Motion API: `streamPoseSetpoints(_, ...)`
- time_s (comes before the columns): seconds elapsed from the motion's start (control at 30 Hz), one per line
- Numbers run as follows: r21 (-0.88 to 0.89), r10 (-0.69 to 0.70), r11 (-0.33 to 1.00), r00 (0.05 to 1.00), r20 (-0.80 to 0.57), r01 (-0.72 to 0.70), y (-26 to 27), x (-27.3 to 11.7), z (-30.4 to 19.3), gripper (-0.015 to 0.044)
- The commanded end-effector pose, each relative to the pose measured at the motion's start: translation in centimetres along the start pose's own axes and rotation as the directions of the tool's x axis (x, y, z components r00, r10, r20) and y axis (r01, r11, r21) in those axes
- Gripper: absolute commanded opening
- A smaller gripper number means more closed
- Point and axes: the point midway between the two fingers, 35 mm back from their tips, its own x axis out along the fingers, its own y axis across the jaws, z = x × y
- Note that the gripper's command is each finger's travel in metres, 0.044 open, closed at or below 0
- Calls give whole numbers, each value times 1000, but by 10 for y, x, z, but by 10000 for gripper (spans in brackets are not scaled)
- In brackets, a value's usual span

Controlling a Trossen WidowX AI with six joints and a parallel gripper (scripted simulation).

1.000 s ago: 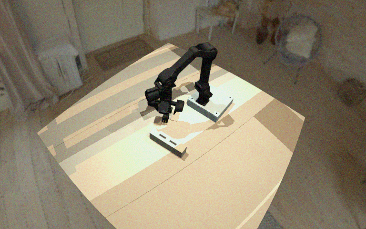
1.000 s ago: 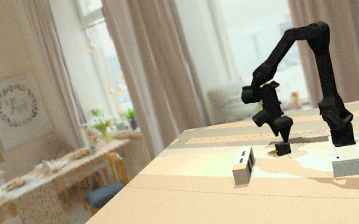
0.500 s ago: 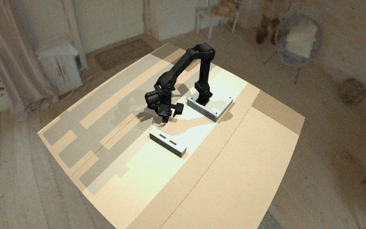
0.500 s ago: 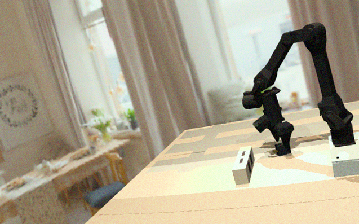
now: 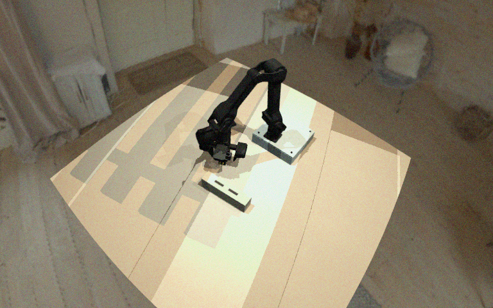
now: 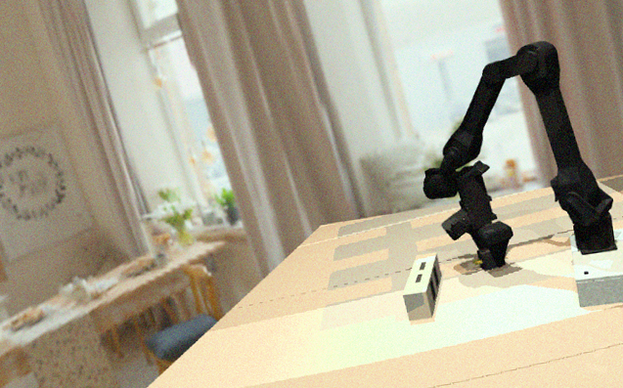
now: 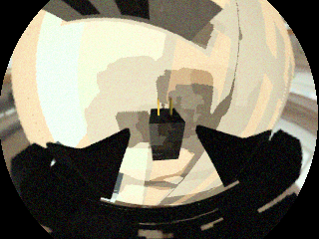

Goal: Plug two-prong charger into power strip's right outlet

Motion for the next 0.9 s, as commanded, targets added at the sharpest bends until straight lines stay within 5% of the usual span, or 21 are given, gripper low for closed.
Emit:
streamPoseSetpoints(0.0, -3, 1, 1000, 1000, -5, -1, 1, 5, -1, 440)
streamPoseSetpoints(0.4, 0, 1, 1000, 1000, -1, -1, 0, 1, 0, 125)
streamPoseSetpoints(0.6, 0, 1, 1000, 1000, -1, -1, 0, 1, 0, 85)
streamPoseSetpoints(0.7, 0, 1, 1000, 1000, -1, -1, 0, -4, 0, 6)
streamPoseSetpoints(0.87, -1, 0, 1000, 1000, -2, 0, -1, -25, -2, 0)
